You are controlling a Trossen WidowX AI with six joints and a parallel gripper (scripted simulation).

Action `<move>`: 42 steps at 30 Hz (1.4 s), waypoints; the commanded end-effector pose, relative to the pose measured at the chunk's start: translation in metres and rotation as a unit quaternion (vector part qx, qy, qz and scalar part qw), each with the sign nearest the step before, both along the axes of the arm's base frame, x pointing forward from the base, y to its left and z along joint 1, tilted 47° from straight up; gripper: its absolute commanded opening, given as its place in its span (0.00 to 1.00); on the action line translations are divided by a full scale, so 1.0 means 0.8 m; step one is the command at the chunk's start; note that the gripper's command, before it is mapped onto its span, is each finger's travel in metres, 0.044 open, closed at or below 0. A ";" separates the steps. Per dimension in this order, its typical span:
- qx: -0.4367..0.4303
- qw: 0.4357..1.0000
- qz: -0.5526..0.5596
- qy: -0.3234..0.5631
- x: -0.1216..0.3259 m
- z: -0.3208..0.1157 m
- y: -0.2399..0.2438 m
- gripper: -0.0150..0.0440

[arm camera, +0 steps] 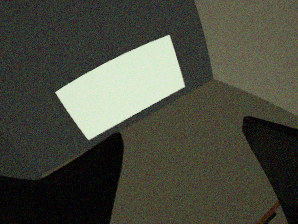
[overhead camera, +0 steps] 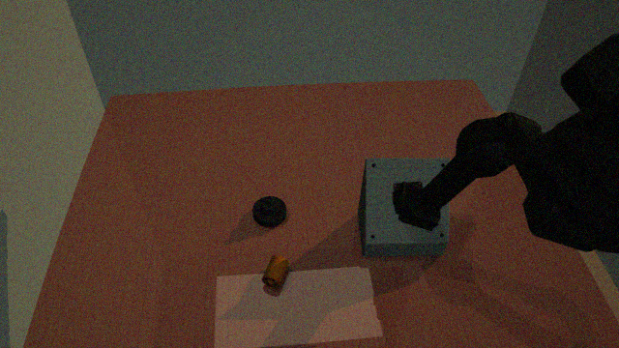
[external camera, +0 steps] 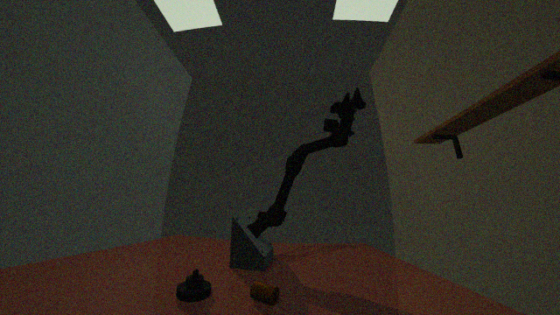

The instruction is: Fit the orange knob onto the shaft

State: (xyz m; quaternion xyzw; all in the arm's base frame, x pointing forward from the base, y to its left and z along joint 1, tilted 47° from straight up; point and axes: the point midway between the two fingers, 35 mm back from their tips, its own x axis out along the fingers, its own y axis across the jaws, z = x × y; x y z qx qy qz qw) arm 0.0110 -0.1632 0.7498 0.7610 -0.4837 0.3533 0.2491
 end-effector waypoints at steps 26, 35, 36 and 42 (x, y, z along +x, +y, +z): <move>-0.561 0.813 0.013 0.153 0.286 -0.110 0.440 1.00; -0.646 0.687 0.134 0.303 0.424 -0.280 0.479 1.00; -0.650 0.672 0.150 0.322 0.437 -0.301 0.478 1.00; -0.637 0.579 0.260 0.437 0.496 -0.438 0.457 1.00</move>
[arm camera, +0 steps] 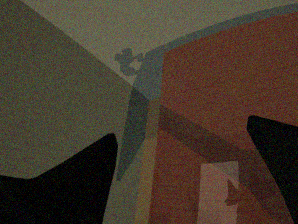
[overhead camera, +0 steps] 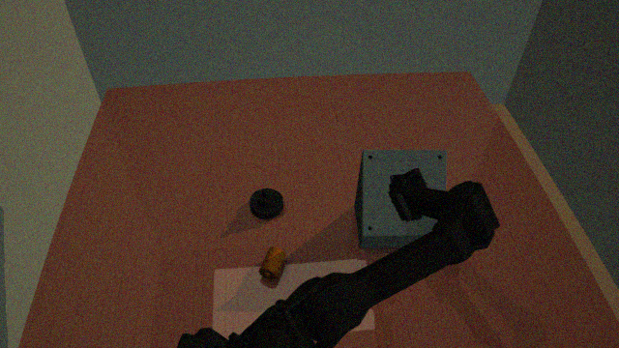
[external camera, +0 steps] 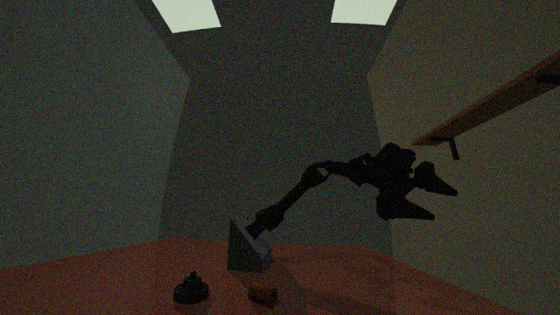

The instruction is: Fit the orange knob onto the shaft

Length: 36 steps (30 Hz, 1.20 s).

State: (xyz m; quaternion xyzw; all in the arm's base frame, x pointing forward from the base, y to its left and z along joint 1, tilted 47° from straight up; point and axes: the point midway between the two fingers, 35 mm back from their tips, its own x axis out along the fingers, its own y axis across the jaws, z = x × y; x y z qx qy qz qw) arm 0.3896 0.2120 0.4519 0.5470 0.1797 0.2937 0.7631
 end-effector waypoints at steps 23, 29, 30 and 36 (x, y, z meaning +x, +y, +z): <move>0.295 0.490 -0.067 0.817 -0.111 -0.474 -0.188 1.00; 0.295 0.490 -0.067 0.817 -0.111 -0.474 -0.188 1.00; 0.295 0.490 -0.067 0.817 -0.111 -0.475 -0.187 1.00; 0.295 0.490 -0.067 0.817 -0.109 -0.494 -0.166 1.00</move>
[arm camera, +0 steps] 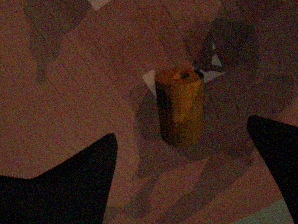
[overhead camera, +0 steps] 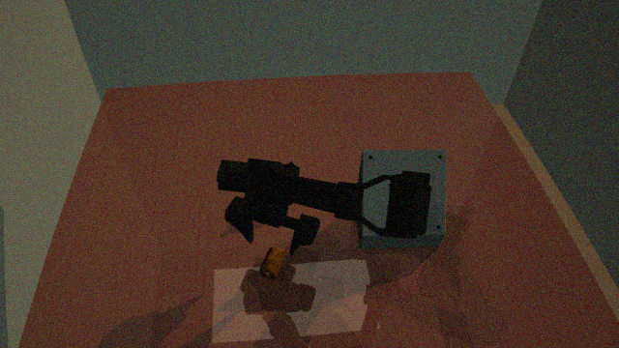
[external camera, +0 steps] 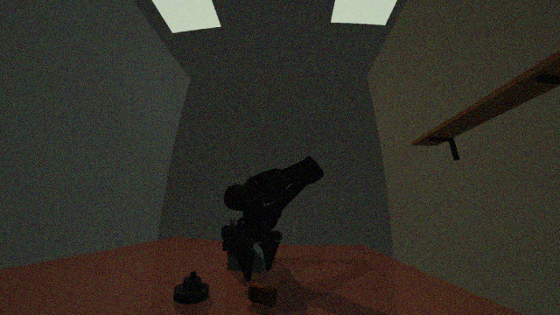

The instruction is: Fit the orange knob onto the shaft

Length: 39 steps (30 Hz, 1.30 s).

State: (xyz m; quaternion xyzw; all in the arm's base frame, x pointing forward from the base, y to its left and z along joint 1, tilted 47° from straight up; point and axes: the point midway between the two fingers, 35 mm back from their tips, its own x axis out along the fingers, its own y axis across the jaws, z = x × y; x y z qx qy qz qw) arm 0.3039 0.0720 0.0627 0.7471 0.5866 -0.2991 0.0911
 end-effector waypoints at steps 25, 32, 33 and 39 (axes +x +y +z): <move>0.004 1.000 0.001 0.006 0.001 -0.038 0.042 1.00; 0.005 1.000 0.000 0.006 0.000 -0.045 0.052 1.00; 0.005 1.000 0.000 0.006 0.000 -0.045 0.052 1.00; 0.005 1.000 0.000 0.006 0.000 -0.045 0.052 0.73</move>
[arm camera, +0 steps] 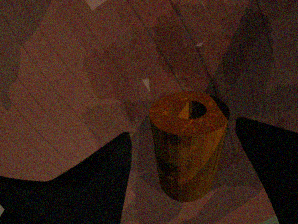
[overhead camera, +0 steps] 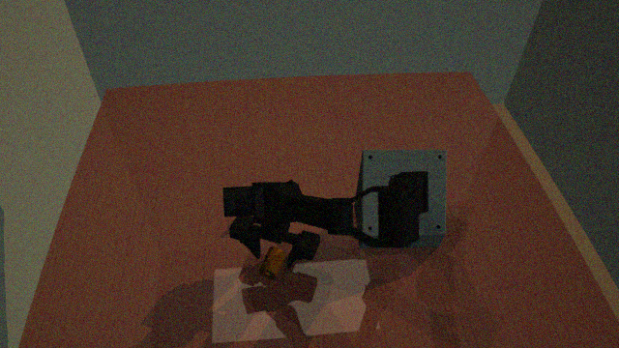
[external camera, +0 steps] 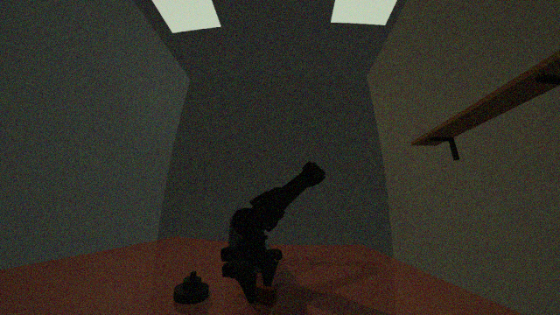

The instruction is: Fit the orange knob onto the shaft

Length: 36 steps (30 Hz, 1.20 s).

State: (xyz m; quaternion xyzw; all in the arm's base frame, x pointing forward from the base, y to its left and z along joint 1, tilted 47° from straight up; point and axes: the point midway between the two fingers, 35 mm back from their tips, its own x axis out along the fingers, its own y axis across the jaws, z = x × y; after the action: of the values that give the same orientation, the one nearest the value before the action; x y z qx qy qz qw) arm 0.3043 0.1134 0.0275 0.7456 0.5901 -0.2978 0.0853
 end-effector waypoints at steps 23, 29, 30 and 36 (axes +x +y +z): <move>-0.009 1.000 0.001 0.004 0.000 0.000 0.000 0.56; -0.057 0.998 0.014 0.018 0.002 0.009 0.000 0.56; -0.068 0.997 0.016 0.021 0.003 0.011 0.000 0.56; -0.119 0.992 0.029 0.037 0.005 0.020 0.001 0.56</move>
State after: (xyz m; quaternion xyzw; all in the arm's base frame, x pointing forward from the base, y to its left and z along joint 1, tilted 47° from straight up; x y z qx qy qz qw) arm 0.3075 0.1139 0.0400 0.7112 0.5770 -0.3754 0.1427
